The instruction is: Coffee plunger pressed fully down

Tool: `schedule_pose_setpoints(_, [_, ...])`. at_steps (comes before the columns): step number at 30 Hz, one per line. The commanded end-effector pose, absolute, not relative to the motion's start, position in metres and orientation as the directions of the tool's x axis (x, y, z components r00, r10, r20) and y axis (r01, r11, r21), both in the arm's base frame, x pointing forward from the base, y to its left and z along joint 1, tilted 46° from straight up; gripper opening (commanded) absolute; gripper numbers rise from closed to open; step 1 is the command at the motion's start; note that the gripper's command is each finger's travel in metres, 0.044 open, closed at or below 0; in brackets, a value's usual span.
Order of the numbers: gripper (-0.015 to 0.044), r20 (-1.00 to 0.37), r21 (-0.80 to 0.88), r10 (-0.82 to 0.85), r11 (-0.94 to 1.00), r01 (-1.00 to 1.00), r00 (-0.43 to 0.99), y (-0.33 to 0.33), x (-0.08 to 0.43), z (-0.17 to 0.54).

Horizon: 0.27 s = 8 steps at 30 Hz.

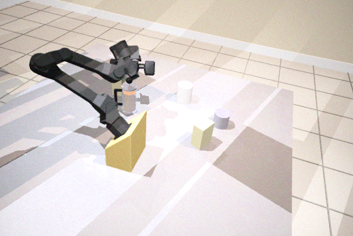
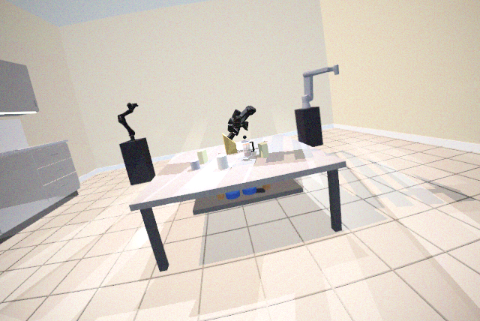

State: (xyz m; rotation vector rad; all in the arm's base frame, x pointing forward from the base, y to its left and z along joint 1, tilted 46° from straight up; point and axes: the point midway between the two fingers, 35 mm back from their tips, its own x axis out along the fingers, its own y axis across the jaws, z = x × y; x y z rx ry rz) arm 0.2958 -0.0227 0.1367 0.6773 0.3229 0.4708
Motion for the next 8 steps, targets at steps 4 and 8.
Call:
schedule_pose_setpoints(4, [0.044,-0.13,0.669,0.542,0.666,-0.33,0.83,-0.0328,0.2692,0.164])
schedule_pose_setpoints(8, [0.044,-0.13,0.669,0.542,0.666,-0.33,0.83,-0.0328,0.2693,0.1635])
